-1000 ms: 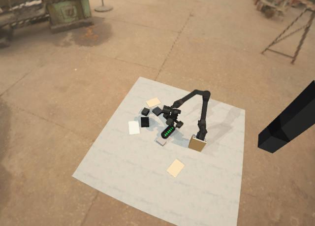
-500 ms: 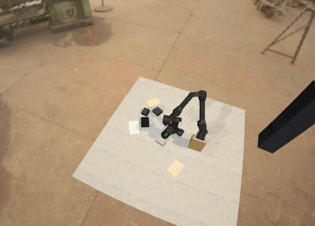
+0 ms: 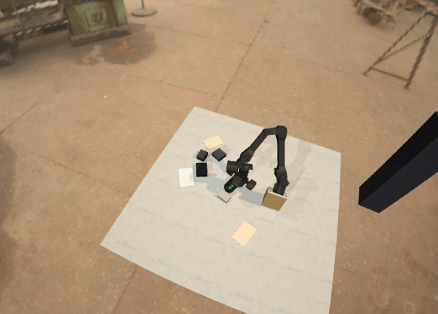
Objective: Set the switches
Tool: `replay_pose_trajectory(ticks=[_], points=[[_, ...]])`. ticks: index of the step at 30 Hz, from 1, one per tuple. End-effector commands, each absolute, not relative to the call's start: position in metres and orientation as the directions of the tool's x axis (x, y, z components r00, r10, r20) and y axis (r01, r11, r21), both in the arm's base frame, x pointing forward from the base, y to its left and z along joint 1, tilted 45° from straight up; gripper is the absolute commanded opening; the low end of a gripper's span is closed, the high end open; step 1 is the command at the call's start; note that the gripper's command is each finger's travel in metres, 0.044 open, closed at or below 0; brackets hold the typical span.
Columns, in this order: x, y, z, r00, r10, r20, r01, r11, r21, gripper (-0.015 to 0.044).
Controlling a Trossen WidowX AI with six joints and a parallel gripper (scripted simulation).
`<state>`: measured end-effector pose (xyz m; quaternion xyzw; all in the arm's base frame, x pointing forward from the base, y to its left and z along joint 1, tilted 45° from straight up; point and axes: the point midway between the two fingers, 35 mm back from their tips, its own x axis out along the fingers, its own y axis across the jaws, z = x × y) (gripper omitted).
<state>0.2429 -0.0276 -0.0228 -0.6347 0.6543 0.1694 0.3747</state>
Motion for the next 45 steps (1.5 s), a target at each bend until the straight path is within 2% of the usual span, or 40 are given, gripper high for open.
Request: replay_pose_trajectory(ticks=[1, 12, 19, 27, 42, 45], points=[[0.243, -0.027, -0.023, 0.086, -0.7, -0.709, -0.956, 0.141, -0.255, 0.0], [0.243, -0.028, -0.023, 0.086, -0.704, -0.705, -0.957, 0.137, -0.254, 0.0], [0.238, 0.007, 0.012, 0.086, -0.703, -0.706, -0.958, 0.137, -0.253, 0.0184], [0.239, 0.008, 0.013, 0.086, -0.702, -0.707, -0.958, 0.137, -0.253, 0.0394], [0.239, 0.008, 0.013, 0.086, -0.702, -0.707, -0.958, 0.137, -0.253, 0.0], [0.239, 0.008, 0.013, 0.086, -0.702, -0.707, -0.958, 0.137, -0.253, 0.0]])
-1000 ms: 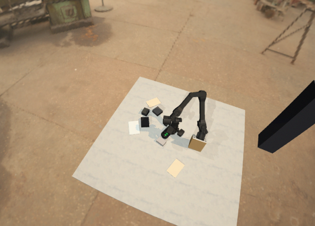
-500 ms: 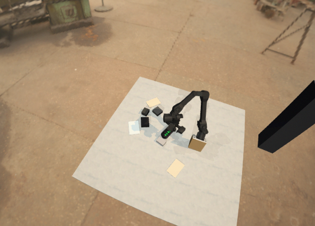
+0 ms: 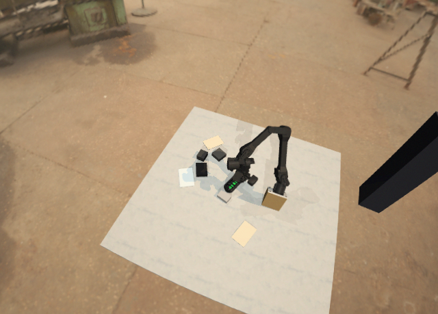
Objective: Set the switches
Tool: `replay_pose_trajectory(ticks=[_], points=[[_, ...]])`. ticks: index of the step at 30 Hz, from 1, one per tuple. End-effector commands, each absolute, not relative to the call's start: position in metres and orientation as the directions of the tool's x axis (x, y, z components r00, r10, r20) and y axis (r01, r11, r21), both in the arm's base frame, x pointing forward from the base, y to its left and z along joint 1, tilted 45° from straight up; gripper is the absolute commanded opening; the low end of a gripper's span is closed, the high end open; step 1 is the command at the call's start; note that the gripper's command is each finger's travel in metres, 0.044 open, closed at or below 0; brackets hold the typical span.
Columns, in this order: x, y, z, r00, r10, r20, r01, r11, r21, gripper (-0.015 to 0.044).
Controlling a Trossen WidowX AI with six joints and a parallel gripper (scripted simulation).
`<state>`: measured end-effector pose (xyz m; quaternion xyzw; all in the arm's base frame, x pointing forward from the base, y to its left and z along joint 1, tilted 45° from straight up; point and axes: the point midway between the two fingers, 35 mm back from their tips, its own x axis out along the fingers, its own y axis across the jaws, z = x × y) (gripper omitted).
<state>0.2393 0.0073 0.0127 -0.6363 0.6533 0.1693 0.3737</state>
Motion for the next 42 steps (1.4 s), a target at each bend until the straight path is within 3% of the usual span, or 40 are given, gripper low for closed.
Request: replay_pose_trajectory(ticks=[1, 11, 28, 30, 42], points=[[0.239, 0.008, 0.013, 0.086, -0.702, -0.707, -0.958, 0.137, -0.253, 0.0], [0.239, 0.008, 0.013, 0.086, -0.702, -0.707, -0.958, 0.137, -0.253, 0.0], [0.239, 0.007, 0.013, 0.089, -0.705, -0.704, -0.958, 0.133, -0.254, 0.044], [0.239, 0.007, 0.013, 0.089, -0.705, -0.704, -0.958, 0.133, -0.254, 0.044], [0.242, 0.01, -0.058, 0.347, -0.71, -0.613, -0.896, -0.058, -0.44, 0.0125]])
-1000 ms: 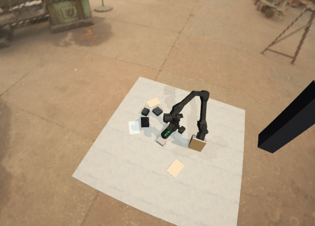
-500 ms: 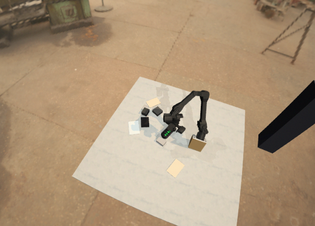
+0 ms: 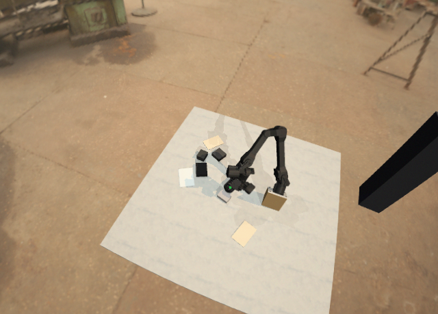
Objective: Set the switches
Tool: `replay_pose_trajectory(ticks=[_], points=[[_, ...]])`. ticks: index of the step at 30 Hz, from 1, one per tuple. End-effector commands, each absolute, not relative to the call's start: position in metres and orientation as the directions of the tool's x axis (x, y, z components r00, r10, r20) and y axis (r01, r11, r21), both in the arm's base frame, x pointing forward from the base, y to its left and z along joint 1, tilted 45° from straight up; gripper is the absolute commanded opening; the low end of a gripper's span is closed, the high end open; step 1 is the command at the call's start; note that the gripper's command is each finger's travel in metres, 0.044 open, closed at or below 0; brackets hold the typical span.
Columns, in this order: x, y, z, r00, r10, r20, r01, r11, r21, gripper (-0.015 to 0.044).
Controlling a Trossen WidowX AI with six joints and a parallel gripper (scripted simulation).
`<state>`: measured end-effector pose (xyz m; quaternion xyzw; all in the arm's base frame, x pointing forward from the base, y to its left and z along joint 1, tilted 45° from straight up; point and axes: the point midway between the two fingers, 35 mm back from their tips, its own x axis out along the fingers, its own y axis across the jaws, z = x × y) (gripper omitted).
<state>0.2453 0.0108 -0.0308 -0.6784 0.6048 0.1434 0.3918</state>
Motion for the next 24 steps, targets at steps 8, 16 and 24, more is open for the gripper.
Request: replay_pose_trajectory(ticks=[8, 16, 24], points=[[0.2415, 0.0099, -0.0614, 0.361, -0.709, -0.606, -0.89, -0.068, -0.451, 0.0], [0.2415, 0.0099, -0.0614, 0.361, -0.709, -0.606, -0.89, -0.068, -0.451, 0.0], [0.2429, 0.0043, -0.0684, 0.36, -0.708, -0.607, -0.89, -0.067, -0.45, 0.0]])
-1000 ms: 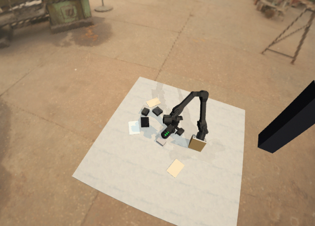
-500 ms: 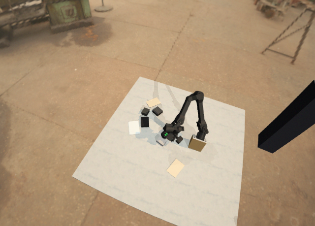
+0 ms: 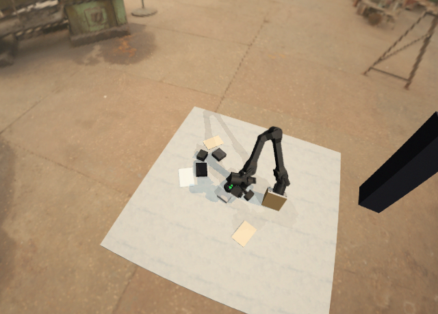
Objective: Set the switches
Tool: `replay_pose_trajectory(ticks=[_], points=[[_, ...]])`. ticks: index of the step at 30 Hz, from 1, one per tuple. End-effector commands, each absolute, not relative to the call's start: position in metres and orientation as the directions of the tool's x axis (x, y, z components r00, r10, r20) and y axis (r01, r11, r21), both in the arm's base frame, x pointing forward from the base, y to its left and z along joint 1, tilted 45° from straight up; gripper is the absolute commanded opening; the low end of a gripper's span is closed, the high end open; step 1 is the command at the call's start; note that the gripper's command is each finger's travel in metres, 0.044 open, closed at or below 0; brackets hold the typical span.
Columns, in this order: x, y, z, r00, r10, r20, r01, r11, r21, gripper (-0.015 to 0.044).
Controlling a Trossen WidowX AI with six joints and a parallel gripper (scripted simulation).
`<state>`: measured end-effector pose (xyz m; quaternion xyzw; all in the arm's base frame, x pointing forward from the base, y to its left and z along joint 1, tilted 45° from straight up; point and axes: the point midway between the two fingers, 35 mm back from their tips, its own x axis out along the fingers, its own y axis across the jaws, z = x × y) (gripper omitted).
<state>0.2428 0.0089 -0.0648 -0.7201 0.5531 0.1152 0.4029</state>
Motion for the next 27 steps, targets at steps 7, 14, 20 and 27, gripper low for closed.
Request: replay_pose_trajectory(ticks=[7, 14, 20, 27], points=[[0.244, -0.003, -0.077, 0.359, -0.708, -0.608, -0.891, -0.066, -0.45, 0.0], [0.245, -0.011, -0.085, 0.36, -0.707, -0.608, -0.891, -0.066, -0.449, 0.0], [0.246, -0.018, -0.091, 0.36, -0.708, -0.607, -0.891, -0.067, -0.45, 0.0], [0.246, -0.026, -0.098, 0.361, -0.71, -0.605, -0.89, -0.069, -0.45, 0.0]])
